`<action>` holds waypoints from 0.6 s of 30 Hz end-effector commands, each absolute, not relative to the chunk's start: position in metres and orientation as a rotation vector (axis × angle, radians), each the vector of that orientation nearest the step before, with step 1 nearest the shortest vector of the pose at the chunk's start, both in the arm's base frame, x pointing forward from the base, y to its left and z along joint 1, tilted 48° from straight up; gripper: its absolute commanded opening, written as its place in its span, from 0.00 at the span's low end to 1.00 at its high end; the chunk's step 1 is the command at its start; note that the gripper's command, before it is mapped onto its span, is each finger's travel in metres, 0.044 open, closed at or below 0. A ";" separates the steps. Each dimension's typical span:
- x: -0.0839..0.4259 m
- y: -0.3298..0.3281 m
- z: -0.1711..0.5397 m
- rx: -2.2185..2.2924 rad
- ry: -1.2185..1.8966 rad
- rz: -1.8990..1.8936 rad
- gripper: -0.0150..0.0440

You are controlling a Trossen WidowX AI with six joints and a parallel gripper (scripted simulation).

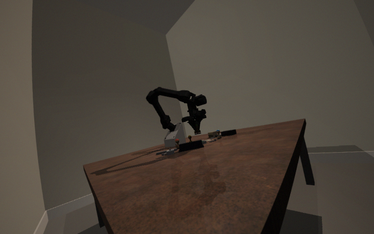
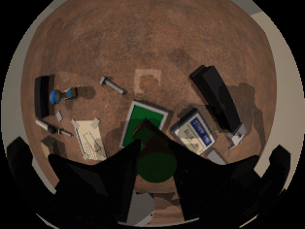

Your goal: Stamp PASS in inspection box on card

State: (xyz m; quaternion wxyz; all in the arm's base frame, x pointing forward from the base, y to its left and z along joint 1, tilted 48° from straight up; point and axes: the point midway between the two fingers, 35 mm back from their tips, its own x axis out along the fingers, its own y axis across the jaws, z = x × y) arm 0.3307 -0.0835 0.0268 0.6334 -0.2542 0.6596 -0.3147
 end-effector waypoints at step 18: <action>0.310 -0.075 0.009 -0.580 1.508 -0.718 0.25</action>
